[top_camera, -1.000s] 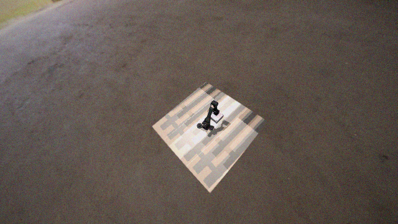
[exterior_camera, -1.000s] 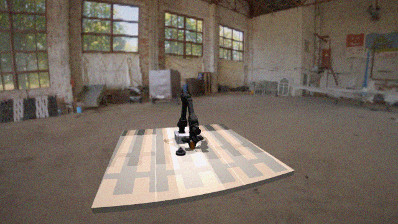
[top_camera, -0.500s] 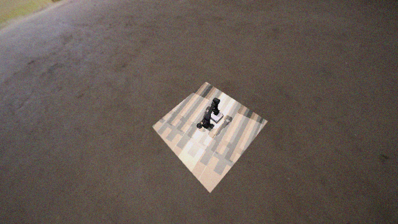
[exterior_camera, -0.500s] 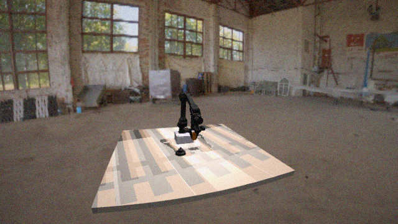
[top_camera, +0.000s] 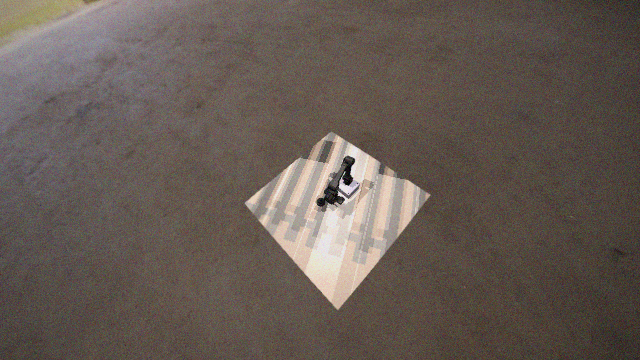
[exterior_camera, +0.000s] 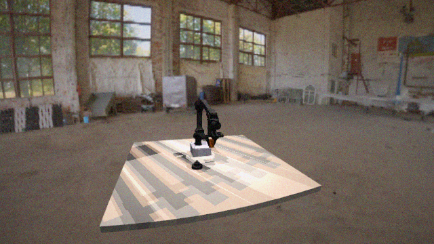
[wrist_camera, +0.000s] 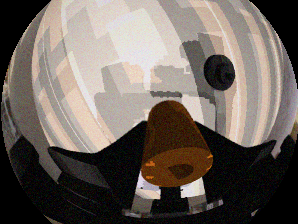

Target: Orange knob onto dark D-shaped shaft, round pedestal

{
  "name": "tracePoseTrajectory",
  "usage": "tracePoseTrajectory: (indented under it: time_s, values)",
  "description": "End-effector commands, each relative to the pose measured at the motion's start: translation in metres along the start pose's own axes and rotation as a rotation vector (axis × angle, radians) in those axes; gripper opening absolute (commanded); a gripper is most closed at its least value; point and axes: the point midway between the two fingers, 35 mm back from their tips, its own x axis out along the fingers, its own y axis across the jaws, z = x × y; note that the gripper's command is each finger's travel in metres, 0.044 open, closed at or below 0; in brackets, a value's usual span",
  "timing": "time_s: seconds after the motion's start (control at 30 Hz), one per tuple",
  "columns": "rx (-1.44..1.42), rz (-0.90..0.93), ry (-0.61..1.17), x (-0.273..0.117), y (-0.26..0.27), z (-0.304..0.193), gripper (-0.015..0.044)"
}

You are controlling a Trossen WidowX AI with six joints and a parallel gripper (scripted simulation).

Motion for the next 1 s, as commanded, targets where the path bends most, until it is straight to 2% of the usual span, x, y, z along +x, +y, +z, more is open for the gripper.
tracePoseTrajectory:
  time_s: [0.0, 0.97]
  values:
    - [0.003, -0.001, -0.008, 0.001, -0.007, 0.008, 0.0000]
    - [0.007, -0.005, -0.013, 0.026, -0.077, 0.040, 0.0000]
